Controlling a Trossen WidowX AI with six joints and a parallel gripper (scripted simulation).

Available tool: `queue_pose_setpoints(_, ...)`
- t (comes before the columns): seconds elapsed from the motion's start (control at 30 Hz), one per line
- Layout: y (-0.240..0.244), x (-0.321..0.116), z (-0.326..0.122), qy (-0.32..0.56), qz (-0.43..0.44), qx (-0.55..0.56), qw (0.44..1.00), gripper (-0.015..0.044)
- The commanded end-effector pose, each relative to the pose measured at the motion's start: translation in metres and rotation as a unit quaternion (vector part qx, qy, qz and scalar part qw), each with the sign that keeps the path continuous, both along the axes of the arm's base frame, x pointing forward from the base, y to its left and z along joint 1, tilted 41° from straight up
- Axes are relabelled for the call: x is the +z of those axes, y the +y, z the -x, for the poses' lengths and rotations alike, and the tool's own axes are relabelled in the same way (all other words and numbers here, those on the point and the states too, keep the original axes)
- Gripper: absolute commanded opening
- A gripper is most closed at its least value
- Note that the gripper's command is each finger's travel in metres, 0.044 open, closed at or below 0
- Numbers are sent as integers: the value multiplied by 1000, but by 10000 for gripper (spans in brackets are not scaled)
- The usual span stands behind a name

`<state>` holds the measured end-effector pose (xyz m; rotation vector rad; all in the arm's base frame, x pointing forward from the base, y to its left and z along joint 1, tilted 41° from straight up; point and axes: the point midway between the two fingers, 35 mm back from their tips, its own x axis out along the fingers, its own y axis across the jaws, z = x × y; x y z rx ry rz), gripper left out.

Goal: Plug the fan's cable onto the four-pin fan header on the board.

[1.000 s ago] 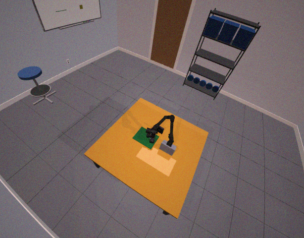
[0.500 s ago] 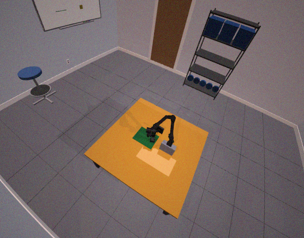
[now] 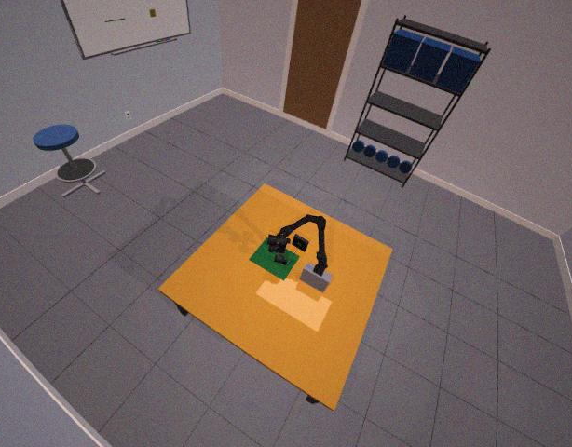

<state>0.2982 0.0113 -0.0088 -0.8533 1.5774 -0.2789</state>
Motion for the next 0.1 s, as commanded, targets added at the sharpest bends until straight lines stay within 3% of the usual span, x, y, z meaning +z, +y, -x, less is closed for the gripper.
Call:
queue_pose_setpoints(0.0, 12, -11, -37, 2, -1, -1, 1000, 260)
queue_pose_setpoints(0.07, 17, -17, -54, 1, -1, -1, 1000, 260)
